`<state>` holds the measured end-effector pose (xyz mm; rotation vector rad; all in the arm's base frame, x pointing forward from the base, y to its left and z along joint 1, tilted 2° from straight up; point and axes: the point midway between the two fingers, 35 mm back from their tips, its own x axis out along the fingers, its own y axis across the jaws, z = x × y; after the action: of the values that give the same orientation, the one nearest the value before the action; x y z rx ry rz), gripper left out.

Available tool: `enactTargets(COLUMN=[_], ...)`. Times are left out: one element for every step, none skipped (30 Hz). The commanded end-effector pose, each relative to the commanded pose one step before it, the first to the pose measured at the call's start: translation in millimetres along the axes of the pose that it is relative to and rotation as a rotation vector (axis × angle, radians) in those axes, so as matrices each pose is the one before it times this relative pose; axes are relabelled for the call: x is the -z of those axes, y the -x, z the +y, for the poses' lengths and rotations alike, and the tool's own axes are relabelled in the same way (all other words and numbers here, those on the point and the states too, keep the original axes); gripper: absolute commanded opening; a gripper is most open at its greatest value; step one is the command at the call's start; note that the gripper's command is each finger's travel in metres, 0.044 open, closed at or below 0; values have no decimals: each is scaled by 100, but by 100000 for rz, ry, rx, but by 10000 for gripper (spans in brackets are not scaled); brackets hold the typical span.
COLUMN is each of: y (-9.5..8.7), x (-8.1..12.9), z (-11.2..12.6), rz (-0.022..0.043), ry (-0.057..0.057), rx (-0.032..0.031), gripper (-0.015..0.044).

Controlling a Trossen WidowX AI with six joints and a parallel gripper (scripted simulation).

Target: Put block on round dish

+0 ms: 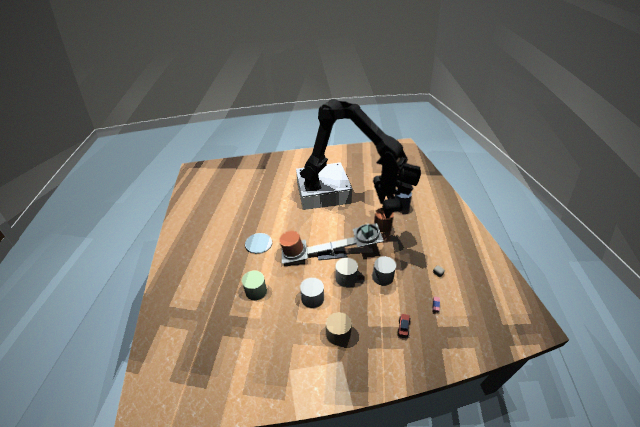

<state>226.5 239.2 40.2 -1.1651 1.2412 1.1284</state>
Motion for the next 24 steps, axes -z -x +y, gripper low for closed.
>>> enactTargets(y=[1408,256,126,40,40,40,44,49,49,49,49,49,49,49,49,49,49,49,49,49,49,49,49,49], x=[1061,260,128,40,38,36,37,37,33,29,24,20,15,11,6,2,-3,-7,-12,-16,-21,-25,-30,-34], z=[-553,-182,-142,-111,-111,-112,-134,-152,-153,-154,-155,-156,-157,-157,-158,-158,-158,-158,-158,-158,-157,-157,-156,-155], rz=[-2057,-290,-105,16,16,15,23,25,24,23,22,21,20,19,18,17,16,15,14,12,11,10,9,8], ry=[-4664,-2660,-2638,-2557,-2557,-2557,-3071,-3453,-3453,-3453,-3453,-3453,-3453,-3453,-3453,-3453,-3452,-3453,-3453,-3453,-3453,-3453,-3453,-3453], rx=[-224,-48,-5,25,25,25,32,37,38,38,39,40,40,41,41,42,42,42,43,43,43,44,44,44], gripper=[309,282,260,260,260,260,260,260,260,260,260,260,260,260,260,260,260,260,260,260,260,260,260,260])
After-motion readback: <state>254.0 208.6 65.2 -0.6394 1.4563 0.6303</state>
